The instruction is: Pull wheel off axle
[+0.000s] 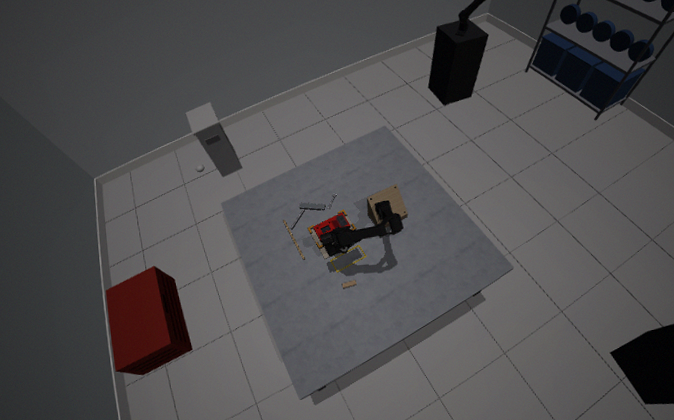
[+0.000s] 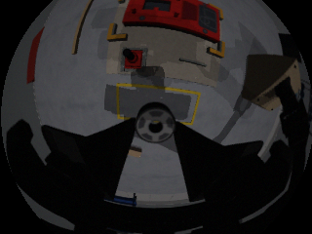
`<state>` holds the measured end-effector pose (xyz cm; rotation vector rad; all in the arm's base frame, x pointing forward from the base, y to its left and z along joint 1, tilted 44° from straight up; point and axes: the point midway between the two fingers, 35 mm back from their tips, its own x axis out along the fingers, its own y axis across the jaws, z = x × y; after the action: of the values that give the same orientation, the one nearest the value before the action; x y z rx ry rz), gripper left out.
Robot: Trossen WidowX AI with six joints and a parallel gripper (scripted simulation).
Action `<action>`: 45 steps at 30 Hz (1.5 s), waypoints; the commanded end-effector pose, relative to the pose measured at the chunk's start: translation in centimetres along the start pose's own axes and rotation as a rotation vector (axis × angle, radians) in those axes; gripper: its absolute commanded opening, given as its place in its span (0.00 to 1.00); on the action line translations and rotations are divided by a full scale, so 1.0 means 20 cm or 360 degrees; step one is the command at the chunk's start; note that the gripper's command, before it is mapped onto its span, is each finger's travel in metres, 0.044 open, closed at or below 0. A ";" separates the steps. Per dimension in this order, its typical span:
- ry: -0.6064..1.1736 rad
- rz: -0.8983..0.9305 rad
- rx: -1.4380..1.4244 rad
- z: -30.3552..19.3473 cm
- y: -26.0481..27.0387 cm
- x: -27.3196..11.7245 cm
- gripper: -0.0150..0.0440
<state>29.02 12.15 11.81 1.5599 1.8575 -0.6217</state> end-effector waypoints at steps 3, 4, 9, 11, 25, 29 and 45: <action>0.0006 0.0007 0.0005 -0.05 -0.04 0.00 0.25; 0.0006 0.0007 0.0005 -0.05 -0.04 0.00 0.25; 0.0007 0.0007 0.0005 -0.05 -0.04 0.08 0.25; 0.0006 0.0007 0.0005 -0.05 -0.04 0.09 0.25; 0.0007 0.0007 0.0004 -0.05 -0.03 0.45 0.25; 0.0012 0.0007 0.0005 -0.06 -0.04 0.51 0.25; 0.0009 0.0002 0.0000 -0.06 -0.04 0.33 0.76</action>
<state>26.65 18.75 6.21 1.5455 1.8800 -0.6356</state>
